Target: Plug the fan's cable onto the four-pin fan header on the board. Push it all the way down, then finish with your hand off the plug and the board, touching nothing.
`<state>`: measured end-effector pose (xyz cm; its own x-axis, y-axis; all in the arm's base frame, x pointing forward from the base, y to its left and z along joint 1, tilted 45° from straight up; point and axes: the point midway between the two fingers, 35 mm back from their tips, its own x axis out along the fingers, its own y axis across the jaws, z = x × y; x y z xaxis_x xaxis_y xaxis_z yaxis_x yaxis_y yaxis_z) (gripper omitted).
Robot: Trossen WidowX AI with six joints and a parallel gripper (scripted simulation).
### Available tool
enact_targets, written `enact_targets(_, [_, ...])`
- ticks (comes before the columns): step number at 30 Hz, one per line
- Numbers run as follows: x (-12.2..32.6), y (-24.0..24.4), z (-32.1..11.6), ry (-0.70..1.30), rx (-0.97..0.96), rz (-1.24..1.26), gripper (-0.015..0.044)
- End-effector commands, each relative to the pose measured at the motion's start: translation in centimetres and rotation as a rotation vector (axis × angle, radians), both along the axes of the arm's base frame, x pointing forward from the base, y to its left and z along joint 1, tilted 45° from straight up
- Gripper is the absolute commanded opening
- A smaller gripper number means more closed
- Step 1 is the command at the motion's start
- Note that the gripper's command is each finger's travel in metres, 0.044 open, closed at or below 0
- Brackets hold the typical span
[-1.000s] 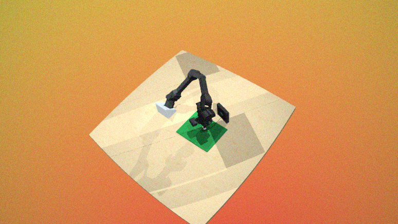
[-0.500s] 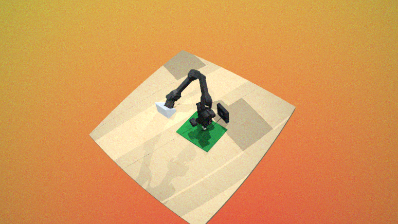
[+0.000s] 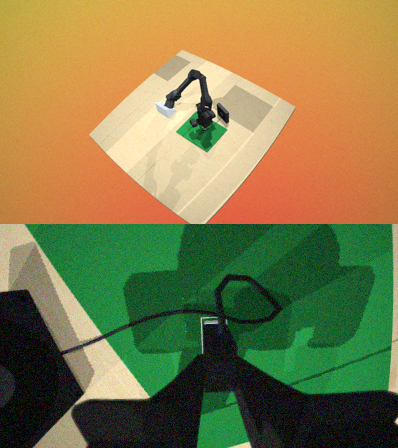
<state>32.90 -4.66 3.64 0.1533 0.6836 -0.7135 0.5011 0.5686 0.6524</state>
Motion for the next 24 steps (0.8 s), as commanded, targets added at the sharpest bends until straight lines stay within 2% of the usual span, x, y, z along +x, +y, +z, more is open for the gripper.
enact_targets(1, [0.02,0.36,-0.27,0.002,0.004,0.001,0.0000])
enact_targets(13, [0.09,0.69,-0.60,0.002,0.004,0.001,0.0000])
enact_targets(23, [0.06,0.34,-0.36,-0.001,0.001,-0.001,0.0260])
enact_targets(24, [0.06,0.34,-0.36,-0.001,0.001,-0.001,0.0260])
